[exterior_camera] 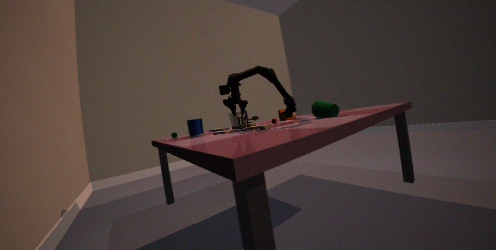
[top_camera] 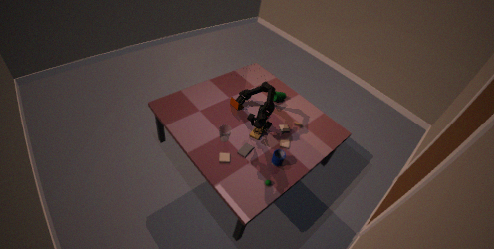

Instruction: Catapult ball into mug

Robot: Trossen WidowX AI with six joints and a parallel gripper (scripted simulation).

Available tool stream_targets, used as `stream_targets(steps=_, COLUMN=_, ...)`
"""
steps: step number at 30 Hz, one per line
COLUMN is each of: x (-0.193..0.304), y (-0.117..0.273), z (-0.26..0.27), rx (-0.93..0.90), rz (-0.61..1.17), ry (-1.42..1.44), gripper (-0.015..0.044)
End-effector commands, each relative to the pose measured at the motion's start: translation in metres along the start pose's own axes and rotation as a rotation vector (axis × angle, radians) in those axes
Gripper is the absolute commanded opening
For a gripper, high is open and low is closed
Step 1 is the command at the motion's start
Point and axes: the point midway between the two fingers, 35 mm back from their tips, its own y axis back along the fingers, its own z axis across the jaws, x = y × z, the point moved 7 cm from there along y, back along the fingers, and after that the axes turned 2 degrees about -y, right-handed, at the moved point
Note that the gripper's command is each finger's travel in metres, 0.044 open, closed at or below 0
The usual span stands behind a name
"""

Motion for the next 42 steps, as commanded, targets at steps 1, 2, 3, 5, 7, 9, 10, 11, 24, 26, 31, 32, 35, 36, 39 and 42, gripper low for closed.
stream_targets(steps=1, x=0.0, y=-0.007, z=0.0, rx=-0.002, rz=0.003, ry=-0.006, gripper=0.044)
stream_targets(steps=2, x=0.0, y=-0.009, z=0.0, rx=-0.002, rz=0.003, ry=-0.006, gripper=0.044)
stream_targets(steps=3, x=0.0, y=-0.011, z=0.0, rx=-0.002, rz=0.003, ry=-0.006, gripper=0.044)
stream_targets(steps=5, x=0.0, y=-0.014, z=0.001, rx=-0.002, rz=0.003, ry=-0.006, gripper=0.044)
stream_targets(steps=7, x=0.0, y=-0.017, z=0.001, rx=-0.002, rz=0.003, ry=-0.006, gripper=0.044)
stream_targets(steps=9, x=0.0, y=-0.02, z=0.001, rx=-0.002, rz=0.003, ry=-0.006, gripper=0.044)
stream_targets(steps=10, x=0.0, y=-0.022, z=0.001, rx=-0.002, rz=0.003, ry=-0.006, gripper=0.044)
stream_targets(steps=11, x=0.0, y=-0.024, z=0.001, rx=-0.002, rz=0.003, ry=-0.006, gripper=0.044)
stream_targets(steps=24, x=0.0, y=-0.045, z=0.001, rx=-0.003, rz=0.004, ry=-0.005, gripper=0.044)
stream_targets(steps=26, x=0.0, y=-0.048, z=0.0, rx=-0.003, rz=0.004, ry=-0.005, gripper=0.044)
stream_targets(steps=31, x=0.001, y=-0.054, z=0.0, rx=-0.003, rz=0.004, ry=-0.005, gripper=0.044)
stream_targets(steps=32, x=0.001, y=-0.054, z=0.0, rx=-0.003, rz=0.004, ry=-0.005, gripper=0.044)
stream_targets(steps=35, x=0.0, y=-0.05, z=0.0, rx=-0.002, rz=0.002, ry=0.0, gripper=0.0361)
stream_targets(steps=36, x=0.0, y=-0.05, z=0.0, rx=-0.002, rz=0.002, ry=0.0, gripper=0.0335)
stream_targets(steps=39, x=0.0, y=-0.05, z=0.0, rx=-0.002, rz=0.002, ry=0.0, gripper=0.0256)
stream_targets(steps=42, x=0.0, y=-0.05, z=0.0, rx=-0.002, rz=0.002, ry=0.0, gripper=0.0177)
